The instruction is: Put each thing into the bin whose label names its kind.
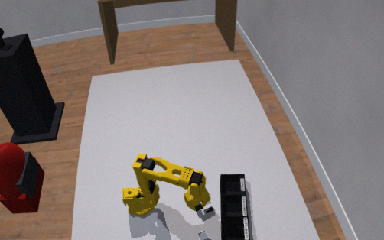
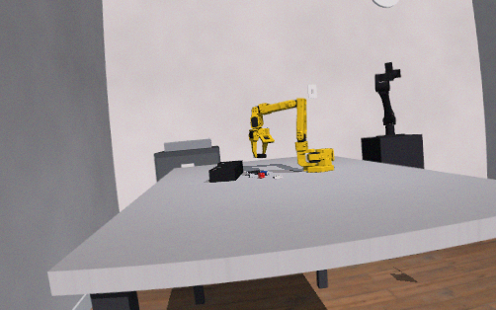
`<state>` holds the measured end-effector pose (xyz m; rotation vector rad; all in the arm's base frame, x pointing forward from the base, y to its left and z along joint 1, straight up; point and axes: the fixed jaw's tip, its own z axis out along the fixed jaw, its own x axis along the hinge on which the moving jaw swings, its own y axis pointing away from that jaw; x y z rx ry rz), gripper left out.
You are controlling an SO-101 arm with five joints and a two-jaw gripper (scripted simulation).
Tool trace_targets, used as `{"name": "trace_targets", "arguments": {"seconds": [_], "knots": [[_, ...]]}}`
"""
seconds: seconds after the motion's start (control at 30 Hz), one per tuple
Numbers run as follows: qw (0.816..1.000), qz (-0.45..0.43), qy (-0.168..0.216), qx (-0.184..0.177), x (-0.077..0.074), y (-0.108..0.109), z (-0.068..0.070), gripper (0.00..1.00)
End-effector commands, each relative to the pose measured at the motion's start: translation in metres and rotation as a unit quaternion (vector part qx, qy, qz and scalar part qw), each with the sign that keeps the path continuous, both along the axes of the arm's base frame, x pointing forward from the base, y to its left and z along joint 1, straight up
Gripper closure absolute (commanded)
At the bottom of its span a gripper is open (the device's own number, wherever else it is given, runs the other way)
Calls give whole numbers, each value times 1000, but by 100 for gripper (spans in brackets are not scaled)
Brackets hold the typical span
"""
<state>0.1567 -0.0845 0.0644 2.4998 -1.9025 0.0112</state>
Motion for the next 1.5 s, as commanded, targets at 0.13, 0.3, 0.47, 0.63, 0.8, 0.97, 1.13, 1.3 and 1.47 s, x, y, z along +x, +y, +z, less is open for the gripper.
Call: {"name": "trace_targets", "arguments": {"seconds": [0.13, 0.3, 0.47, 0.63, 0.8, 0.97, 1.13, 1.3, 1.47], "knots": [[999, 38, -21, -10, 12, -2, 9, 100], [996, 87, -28, -15, 23, -3, 14, 100], [990, 136, -34, -21, 34, -4, 17, 100], [985, 165, -38, -24, 40, -5, 19, 100], [984, 170, -39, -25, 41, -5, 20, 100], [984, 172, -39, -25, 42, -5, 20, 100], [980, 191, -43, -28, 46, -6, 20, 100], [975, 214, -47, -33, 52, -6, 20, 100], [962, 263, -57, -43, 64, -8, 20, 100]]}}
